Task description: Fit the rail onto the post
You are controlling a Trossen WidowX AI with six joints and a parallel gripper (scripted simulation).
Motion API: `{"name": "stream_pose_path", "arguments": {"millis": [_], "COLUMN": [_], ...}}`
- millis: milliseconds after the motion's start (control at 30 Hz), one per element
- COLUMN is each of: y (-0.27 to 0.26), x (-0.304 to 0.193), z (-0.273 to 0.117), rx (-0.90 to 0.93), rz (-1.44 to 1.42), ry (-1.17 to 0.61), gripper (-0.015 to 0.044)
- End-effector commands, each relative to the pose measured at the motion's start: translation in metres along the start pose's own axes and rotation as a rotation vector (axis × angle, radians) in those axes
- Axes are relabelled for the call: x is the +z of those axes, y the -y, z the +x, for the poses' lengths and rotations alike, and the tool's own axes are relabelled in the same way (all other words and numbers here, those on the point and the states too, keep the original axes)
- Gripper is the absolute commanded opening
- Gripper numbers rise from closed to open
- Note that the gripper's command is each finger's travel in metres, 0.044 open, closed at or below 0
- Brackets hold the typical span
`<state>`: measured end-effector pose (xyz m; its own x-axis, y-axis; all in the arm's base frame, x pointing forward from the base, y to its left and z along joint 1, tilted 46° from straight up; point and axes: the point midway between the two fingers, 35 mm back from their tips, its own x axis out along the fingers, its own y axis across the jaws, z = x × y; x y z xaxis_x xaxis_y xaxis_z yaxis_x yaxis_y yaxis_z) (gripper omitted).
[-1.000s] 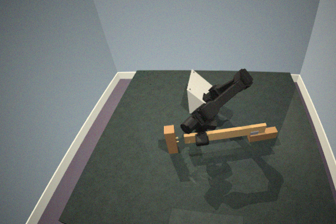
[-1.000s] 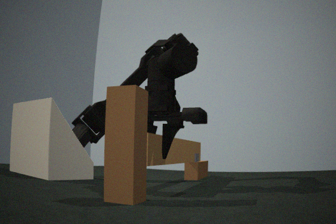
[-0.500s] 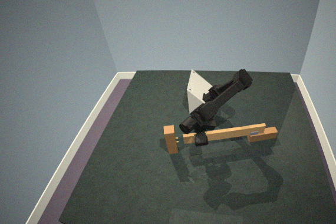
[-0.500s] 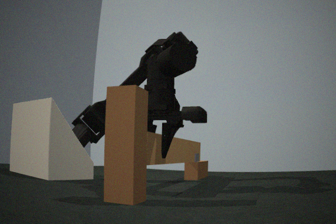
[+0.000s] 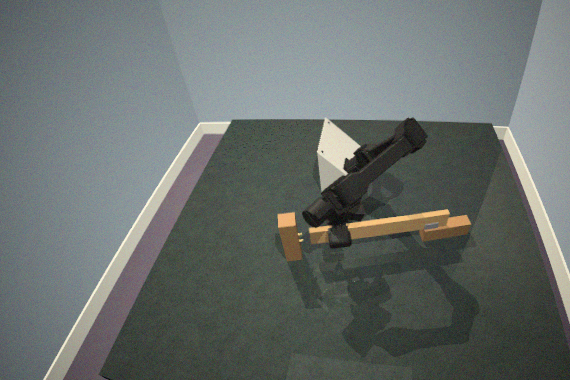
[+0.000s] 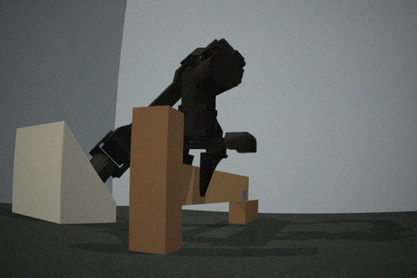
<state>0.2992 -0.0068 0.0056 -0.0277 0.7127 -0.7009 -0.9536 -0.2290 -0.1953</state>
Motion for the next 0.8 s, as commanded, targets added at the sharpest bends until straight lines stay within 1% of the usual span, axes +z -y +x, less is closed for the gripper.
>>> {"name": "stream_pose_path", "arguments": {"millis": [0,767], "y": [0.0009,0.0009], "x": [-0.0036,-0.0105], "z": [-0.0017,-0.0031], "rx": [-0.006,-0.006], "rz": [-0.002,-0.003], "ry": [-0.008,-0.008], "gripper": [0.0000,0.0000]}}
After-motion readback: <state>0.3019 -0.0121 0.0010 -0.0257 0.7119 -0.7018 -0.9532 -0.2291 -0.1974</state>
